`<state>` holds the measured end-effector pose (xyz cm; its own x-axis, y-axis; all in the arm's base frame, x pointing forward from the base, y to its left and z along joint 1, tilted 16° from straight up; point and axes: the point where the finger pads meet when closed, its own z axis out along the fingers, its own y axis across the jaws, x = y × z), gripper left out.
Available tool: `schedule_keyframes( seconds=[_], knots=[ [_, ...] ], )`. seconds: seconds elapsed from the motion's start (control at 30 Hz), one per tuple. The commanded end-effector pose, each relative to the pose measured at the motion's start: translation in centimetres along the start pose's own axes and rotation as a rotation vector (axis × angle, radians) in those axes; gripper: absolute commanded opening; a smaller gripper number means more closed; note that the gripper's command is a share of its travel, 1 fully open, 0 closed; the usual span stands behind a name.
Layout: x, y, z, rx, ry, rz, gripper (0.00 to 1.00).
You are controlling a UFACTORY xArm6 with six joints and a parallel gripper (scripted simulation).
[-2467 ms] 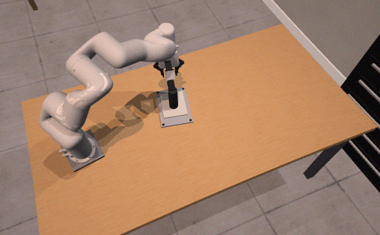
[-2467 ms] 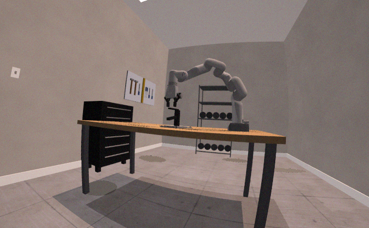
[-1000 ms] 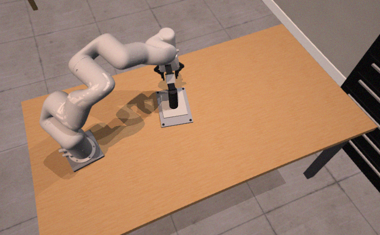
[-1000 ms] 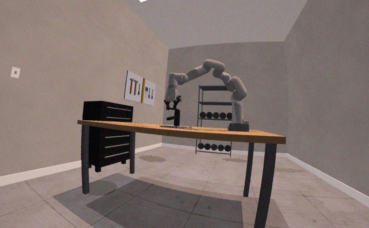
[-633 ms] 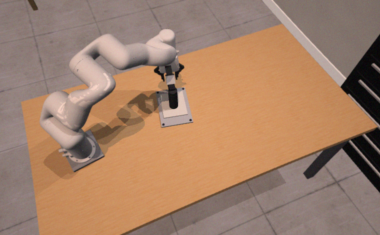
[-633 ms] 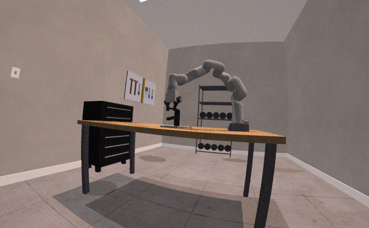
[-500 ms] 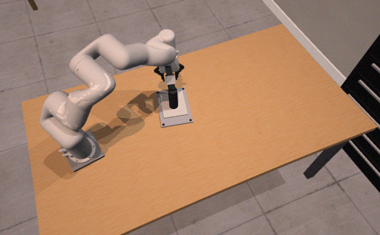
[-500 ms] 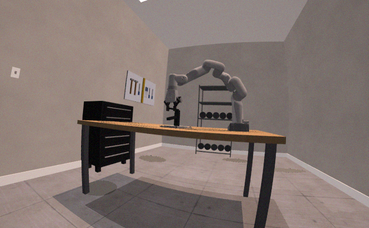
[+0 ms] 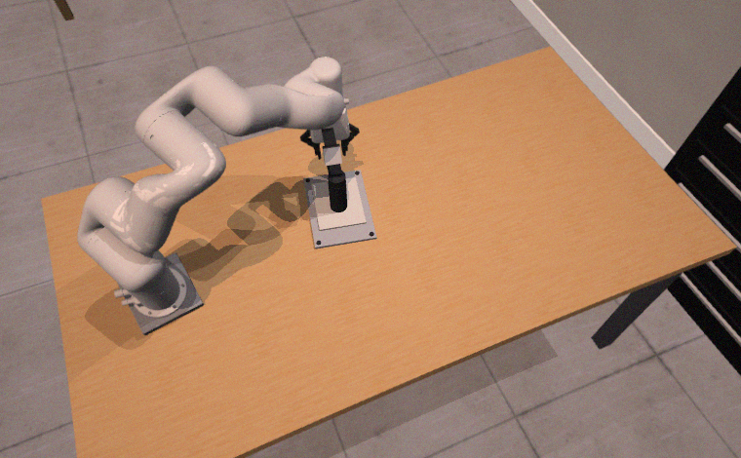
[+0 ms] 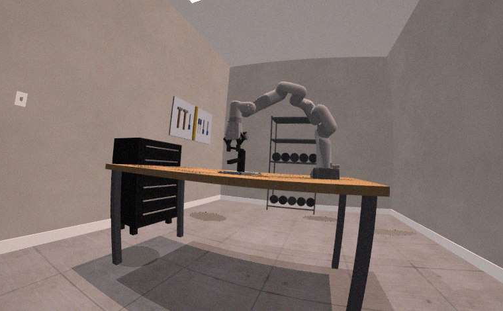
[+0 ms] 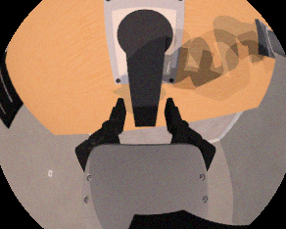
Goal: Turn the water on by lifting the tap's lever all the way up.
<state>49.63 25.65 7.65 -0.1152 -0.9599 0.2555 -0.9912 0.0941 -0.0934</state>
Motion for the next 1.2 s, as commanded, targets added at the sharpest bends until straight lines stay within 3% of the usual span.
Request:
schedule_keyframes(
  seconds=[0.0,0.03,0.07,1.17],
  knots=[
    [-0.07,-0.12,-0.22,0.004,-0.003,0.001,0.69],
    [-0.07,-0.12,-0.22,0.004,-0.003,0.001,0.69],
    [-0.07,-0.12,-0.22,0.004,-0.003,0.001,0.00],
    [-0.07,-0.12,-0.22,0.004,-0.003,0.001,0.00]
  ],
)
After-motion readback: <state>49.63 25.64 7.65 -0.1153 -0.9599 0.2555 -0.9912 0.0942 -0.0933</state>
